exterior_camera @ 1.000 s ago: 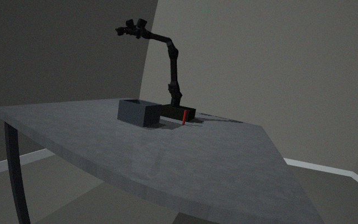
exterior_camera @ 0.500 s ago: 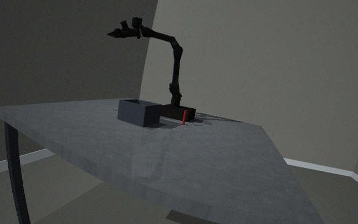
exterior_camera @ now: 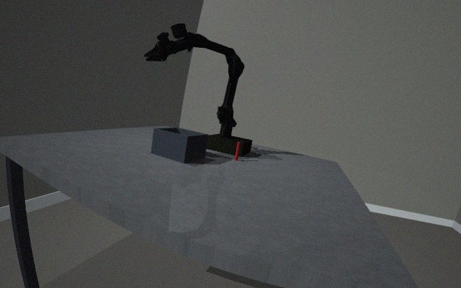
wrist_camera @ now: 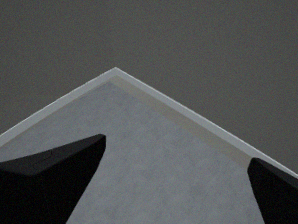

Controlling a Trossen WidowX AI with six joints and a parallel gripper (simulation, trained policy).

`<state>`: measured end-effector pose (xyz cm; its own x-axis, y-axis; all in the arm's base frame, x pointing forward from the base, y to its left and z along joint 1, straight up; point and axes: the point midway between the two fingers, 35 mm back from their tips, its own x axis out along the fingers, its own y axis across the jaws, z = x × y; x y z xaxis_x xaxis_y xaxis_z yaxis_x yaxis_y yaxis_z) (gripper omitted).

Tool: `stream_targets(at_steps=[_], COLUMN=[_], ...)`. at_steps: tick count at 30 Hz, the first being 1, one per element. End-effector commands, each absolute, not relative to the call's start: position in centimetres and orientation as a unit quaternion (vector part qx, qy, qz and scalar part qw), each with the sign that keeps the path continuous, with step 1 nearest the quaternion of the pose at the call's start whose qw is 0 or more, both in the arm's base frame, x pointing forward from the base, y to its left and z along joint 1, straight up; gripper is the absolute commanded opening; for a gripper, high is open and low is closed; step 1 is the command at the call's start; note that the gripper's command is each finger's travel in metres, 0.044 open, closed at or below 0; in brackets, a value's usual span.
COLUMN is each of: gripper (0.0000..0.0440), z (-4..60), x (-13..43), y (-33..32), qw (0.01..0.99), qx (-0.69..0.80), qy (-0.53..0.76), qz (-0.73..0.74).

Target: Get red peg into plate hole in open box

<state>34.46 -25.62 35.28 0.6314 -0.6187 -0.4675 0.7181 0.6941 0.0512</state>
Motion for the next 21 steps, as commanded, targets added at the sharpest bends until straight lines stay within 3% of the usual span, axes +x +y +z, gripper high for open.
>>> stream_targets(at_steps=[1, 21], gripper=[0.044, 0.044], z=[33.8, 23.4], x=[34.6, 28.5], y=[-21.7, -2.2], qw=[0.892, 0.787], qx=[0.156, 0.321], qy=[0.237, 0.432], qz=[-0.352, -0.302])
